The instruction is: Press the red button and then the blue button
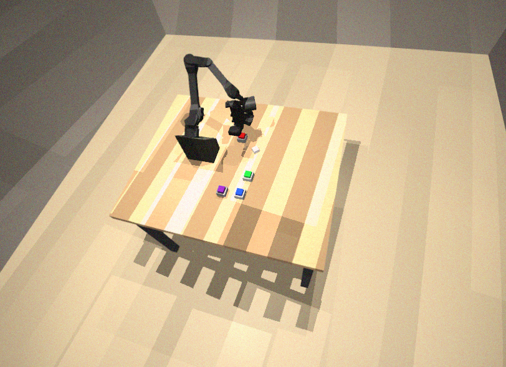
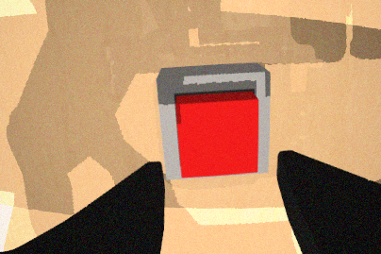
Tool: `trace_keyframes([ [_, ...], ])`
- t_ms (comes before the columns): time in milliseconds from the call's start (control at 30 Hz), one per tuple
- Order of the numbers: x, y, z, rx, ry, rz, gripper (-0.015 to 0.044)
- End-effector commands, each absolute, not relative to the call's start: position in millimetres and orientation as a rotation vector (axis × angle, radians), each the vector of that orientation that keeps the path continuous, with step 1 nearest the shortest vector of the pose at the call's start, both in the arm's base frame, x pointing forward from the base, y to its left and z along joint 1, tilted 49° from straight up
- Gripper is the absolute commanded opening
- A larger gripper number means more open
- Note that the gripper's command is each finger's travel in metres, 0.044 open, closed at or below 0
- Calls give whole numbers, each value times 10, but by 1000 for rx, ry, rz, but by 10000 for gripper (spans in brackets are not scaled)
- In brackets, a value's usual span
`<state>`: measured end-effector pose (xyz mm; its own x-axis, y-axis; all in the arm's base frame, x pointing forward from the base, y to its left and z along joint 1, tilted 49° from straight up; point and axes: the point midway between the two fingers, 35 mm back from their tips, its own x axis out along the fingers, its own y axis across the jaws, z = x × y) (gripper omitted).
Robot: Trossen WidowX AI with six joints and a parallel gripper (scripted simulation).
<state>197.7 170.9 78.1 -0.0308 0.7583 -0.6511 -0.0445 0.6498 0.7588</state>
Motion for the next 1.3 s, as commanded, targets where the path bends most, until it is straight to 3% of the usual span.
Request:
trace_keyframes([
  [0,1951,1725,740,635,1485,709,20],
  [1267,1935,1973,527,636,1485,710,20],
])
